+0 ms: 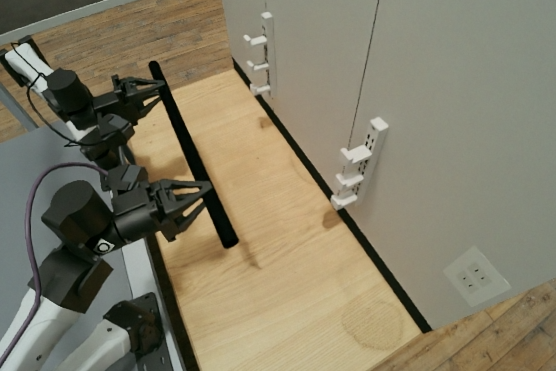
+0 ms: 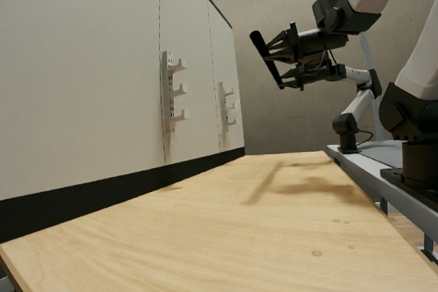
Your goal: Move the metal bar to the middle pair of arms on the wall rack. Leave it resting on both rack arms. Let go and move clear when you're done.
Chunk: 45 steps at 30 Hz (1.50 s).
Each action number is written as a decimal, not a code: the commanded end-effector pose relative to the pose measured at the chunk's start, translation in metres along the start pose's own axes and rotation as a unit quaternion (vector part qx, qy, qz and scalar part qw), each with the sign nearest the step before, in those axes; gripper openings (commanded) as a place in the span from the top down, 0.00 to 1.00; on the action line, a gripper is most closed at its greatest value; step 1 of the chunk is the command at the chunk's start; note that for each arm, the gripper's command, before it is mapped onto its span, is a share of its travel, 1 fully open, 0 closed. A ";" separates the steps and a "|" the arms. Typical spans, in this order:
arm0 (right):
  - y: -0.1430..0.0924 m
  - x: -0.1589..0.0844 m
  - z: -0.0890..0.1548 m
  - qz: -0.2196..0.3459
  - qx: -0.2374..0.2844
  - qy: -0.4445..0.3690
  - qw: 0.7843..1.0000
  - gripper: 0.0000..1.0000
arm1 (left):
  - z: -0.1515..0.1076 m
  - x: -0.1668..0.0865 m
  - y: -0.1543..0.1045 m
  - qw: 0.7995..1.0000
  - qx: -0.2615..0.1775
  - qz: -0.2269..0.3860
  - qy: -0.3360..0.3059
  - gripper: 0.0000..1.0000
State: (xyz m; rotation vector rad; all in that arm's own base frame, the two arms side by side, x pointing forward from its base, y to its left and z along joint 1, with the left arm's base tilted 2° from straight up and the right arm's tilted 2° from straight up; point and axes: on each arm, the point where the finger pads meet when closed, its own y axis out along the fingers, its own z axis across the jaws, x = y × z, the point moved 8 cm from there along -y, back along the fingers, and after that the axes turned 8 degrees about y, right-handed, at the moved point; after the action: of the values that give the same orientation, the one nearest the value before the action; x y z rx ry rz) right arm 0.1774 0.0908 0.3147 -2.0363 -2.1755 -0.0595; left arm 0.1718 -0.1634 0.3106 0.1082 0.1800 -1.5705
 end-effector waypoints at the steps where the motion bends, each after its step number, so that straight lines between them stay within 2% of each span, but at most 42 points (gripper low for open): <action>1: -0.004 -0.004 -0.002 0.007 -0.021 0.001 1.000 1.00 | 0.005 -0.005 -0.004 1.000 0.016 0.009 -0.007 1.00; 40: -0.002 -0.008 0.024 0.007 -0.021 0.001 1.000 1.00 | -0.023 0.000 -0.003 1.000 0.016 0.009 -0.007 1.00; 45: 0.006 -0.008 0.023 0.007 -0.021 0.001 1.000 1.00 | -0.023 0.000 0.006 1.000 0.016 0.009 -0.007 1.00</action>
State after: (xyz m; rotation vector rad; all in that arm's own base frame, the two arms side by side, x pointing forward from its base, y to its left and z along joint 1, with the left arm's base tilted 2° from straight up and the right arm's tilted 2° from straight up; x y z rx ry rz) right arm 0.1774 0.0899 0.2867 -2.0351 -2.1821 -0.0639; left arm 0.1714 -0.1629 0.2812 0.1061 0.1702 -1.5807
